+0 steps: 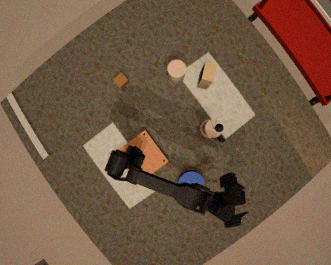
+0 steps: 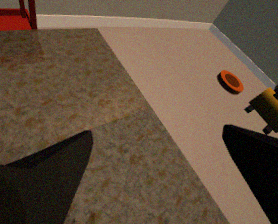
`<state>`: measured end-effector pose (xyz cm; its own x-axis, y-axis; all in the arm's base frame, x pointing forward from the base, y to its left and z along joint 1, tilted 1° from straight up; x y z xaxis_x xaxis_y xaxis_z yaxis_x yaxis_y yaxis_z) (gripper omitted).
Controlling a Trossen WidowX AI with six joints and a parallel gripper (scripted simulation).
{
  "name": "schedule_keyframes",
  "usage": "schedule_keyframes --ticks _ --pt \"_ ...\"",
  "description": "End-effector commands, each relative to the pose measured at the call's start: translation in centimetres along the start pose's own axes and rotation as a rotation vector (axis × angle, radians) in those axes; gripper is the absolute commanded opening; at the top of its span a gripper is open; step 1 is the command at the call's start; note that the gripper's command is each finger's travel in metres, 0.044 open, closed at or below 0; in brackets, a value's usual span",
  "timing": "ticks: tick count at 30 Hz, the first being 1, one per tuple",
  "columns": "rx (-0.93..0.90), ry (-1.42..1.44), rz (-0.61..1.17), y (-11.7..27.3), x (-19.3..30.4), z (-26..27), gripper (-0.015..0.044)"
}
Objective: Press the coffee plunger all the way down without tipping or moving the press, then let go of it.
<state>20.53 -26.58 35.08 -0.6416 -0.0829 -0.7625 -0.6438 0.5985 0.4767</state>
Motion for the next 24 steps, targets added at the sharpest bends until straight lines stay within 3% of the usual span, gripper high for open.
schedule_keyframes --ticks 1,14,24 --pt "-0.084 -0.064 -0.046 3.2 -2.5 4.7 0.0440" --pt "-0.451 -0.238 -0.129 14.9 -3.7 16.2 0.0440" --pt "-0.457 -0.239 -0.130 12.2 0.3 18.7 0.0440"
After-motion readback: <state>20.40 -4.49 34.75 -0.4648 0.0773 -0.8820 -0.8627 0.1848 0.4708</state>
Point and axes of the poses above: the point midway between the two fingers, 35 mm back from their tips, its own y axis back along the fingers, its own z axis across the jaws, x = y × z, the point moved 10 cm from there along y, back along the fingers, and after that the axes turned 1 degree about y, right-handed, at the moved point
